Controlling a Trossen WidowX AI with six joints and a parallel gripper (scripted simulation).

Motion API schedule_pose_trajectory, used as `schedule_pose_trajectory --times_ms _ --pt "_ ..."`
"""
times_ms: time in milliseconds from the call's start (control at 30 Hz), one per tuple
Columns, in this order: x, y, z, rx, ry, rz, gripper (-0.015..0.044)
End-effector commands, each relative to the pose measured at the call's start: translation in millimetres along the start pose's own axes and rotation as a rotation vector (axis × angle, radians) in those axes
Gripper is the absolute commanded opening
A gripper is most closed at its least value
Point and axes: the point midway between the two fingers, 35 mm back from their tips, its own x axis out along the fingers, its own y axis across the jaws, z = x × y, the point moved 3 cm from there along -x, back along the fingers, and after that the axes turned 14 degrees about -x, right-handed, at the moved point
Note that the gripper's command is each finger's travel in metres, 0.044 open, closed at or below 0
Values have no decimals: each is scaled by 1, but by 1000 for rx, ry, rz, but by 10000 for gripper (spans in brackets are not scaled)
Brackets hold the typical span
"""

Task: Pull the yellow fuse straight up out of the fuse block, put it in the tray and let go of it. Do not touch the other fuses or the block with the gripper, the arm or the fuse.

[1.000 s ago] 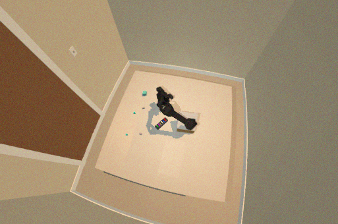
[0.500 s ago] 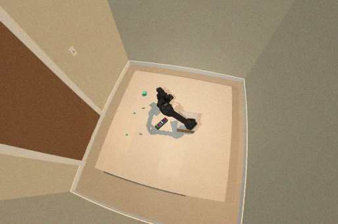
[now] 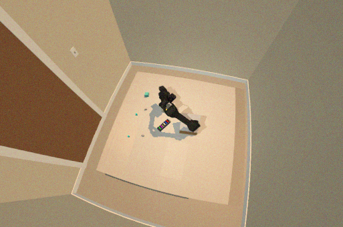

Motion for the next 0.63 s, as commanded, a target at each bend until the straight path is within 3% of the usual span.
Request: schedule_pose_trajectory --times_ms 0,600 --pt "-1 0 0 -6 1 -3 330" --pt "0 0 0 0 1 0 330"
